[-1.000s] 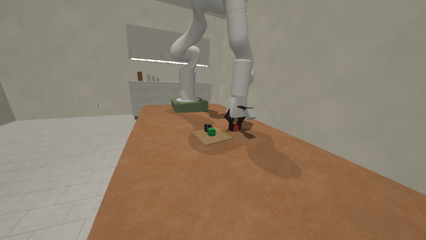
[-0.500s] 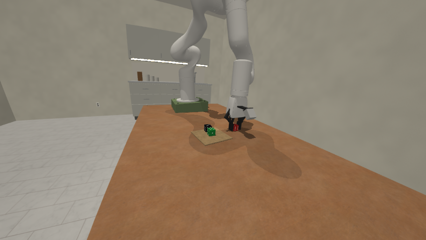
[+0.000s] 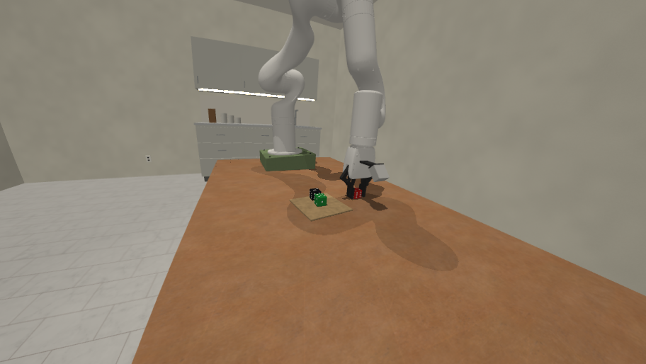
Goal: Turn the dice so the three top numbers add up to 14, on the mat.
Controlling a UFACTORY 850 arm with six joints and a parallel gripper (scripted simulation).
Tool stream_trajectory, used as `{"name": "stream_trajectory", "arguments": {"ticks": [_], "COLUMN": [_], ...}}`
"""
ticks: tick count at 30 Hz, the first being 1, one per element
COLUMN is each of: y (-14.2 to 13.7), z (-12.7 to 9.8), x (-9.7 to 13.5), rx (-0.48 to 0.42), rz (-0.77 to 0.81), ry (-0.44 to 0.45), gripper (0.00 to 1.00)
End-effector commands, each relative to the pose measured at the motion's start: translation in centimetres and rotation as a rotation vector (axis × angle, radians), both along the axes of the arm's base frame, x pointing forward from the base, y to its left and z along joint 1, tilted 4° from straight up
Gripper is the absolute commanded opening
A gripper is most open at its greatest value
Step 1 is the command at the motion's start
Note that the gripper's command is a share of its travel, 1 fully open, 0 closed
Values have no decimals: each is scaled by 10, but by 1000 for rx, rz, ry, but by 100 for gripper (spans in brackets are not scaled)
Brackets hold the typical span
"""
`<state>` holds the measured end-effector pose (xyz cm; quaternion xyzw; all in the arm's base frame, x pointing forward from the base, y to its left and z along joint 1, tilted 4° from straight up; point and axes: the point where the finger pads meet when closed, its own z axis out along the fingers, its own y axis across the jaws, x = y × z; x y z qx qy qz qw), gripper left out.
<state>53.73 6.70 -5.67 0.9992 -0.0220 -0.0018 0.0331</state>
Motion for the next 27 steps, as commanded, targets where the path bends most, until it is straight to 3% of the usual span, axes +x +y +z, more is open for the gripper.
{"name": "stream_trajectory", "arguments": {"ticks": [1, 5, 6, 27], "y": [0, 0, 0, 0], "z": [1, 1, 1, 1], "x": [1, 1, 1, 1], "rx": [0, 0, 0, 0], "rz": [0, 0, 0, 0], "ry": [-2, -2, -2, -2], "gripper": [47, 47, 27, 27]}}
